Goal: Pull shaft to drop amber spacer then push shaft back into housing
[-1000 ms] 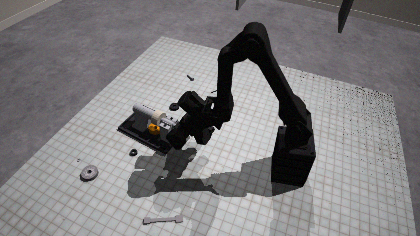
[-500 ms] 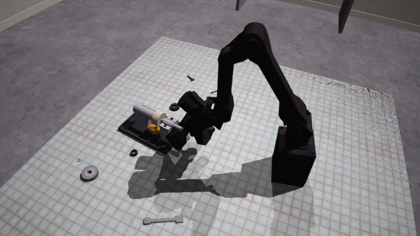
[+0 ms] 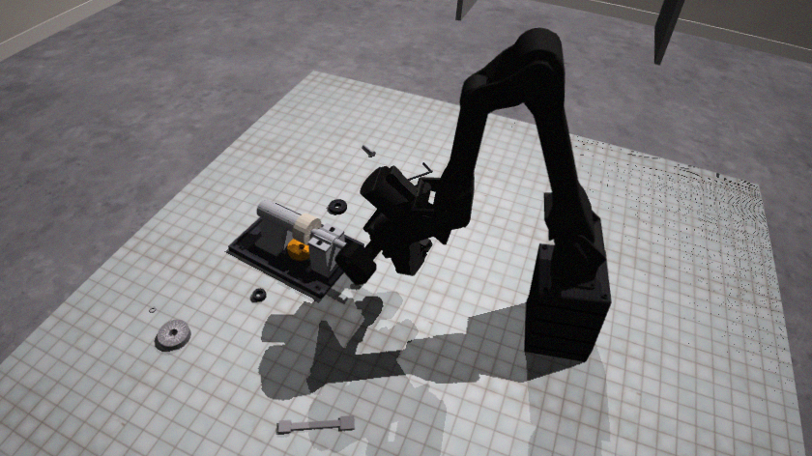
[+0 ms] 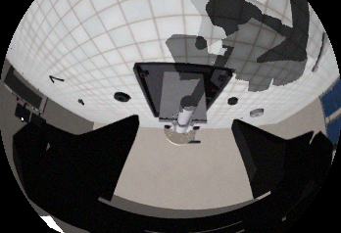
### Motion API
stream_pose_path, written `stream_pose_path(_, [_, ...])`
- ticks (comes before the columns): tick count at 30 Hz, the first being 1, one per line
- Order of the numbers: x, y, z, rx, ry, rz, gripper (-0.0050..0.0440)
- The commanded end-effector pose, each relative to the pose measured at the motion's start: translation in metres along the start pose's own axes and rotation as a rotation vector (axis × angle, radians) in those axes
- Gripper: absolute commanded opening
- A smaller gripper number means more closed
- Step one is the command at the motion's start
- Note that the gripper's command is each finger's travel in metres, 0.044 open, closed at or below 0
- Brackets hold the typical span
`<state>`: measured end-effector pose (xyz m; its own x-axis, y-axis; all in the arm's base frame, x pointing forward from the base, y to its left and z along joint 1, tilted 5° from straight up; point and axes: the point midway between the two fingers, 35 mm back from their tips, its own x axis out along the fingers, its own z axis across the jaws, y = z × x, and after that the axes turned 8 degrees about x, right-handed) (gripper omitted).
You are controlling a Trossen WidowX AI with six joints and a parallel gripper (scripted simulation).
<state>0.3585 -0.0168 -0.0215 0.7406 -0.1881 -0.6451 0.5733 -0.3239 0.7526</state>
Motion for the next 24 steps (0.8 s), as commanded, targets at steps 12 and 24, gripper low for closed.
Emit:
stream_pose_path(12, [-0.056, -0.045, 0.023, 0.010, -0.007, -0.006, 0.0440])
stream_pose_path(24, [-0.078, -0.047, 0.023, 0.001, -0.005, -0.009, 0.0440])
